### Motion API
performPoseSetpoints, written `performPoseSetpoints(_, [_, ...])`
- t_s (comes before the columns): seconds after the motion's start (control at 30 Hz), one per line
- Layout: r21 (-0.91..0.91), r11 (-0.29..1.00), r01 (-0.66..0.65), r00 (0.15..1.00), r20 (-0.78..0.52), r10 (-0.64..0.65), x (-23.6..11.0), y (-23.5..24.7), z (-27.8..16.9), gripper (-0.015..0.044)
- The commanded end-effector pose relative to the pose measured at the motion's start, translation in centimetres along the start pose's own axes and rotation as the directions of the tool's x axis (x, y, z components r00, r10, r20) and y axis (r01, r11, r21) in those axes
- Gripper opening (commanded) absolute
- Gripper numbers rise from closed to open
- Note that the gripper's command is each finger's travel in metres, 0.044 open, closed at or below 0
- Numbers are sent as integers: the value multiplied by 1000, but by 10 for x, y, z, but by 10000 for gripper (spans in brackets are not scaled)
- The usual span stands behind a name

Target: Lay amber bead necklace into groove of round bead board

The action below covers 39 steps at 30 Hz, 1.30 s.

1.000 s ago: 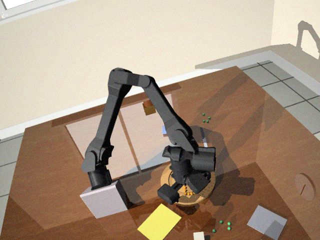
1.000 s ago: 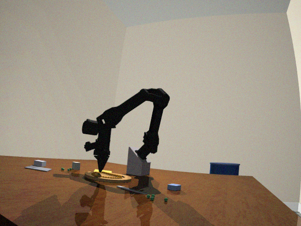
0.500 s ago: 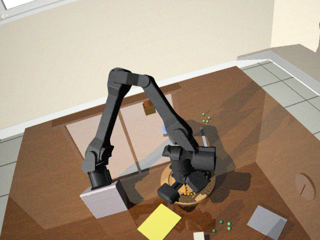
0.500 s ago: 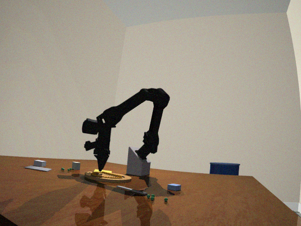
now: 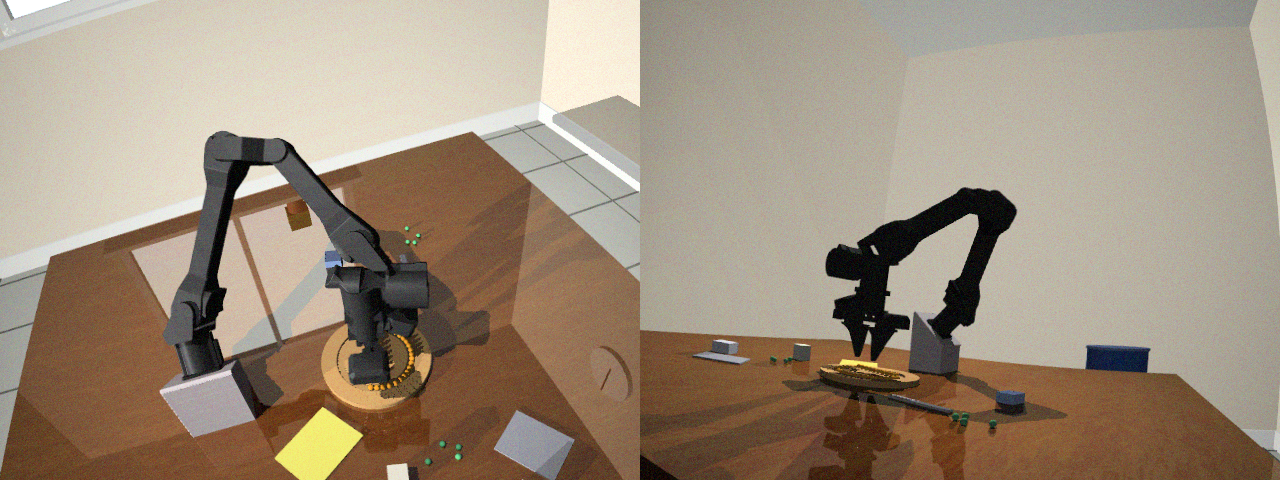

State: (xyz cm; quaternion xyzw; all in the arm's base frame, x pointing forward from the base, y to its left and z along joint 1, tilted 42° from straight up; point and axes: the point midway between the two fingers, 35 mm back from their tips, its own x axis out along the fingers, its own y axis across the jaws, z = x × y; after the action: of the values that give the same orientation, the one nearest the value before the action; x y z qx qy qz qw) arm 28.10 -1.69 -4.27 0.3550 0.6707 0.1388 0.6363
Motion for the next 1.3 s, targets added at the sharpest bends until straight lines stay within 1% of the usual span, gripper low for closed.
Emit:
performPoseSetpoints(0.0, [-709, 705, -11, 1000, -4, 11, -10, 47, -5, 120])
performPoseSetpoints(0.07, [-850, 527, -11, 1000, -5, 13, -13, 60, -7, 120])
performPoseSetpoints(0.13, [-947, 320, -11, 1000, -6, 16, -16, 73, -10, 120])
performPoseSetpoints(0.2, [-980, 200, -10, 1000, -7, 17, -18, 80, -13, 120])
performPoseSetpoints(0.23, [-986, 169, -10, 1000, -7, 18, -18, 82, -13, 120])
performPoseSetpoints(0.87, [-987, 158, -10, 1000, -7, 18, -18, 82, -13, 120])
performPoseSetpoints(1.07, [-987, 158, -10, 1000, -7, 18, -2, 82, -13, 120])
performPoseSetpoints(1.1, [-988, 156, -1, 1000, 2, 14, -11, 82, -11, 120])
performPoseSetpoints(1.27, [-988, 156, -2, 1000, 1, 14, -7, 82, -11, 120])
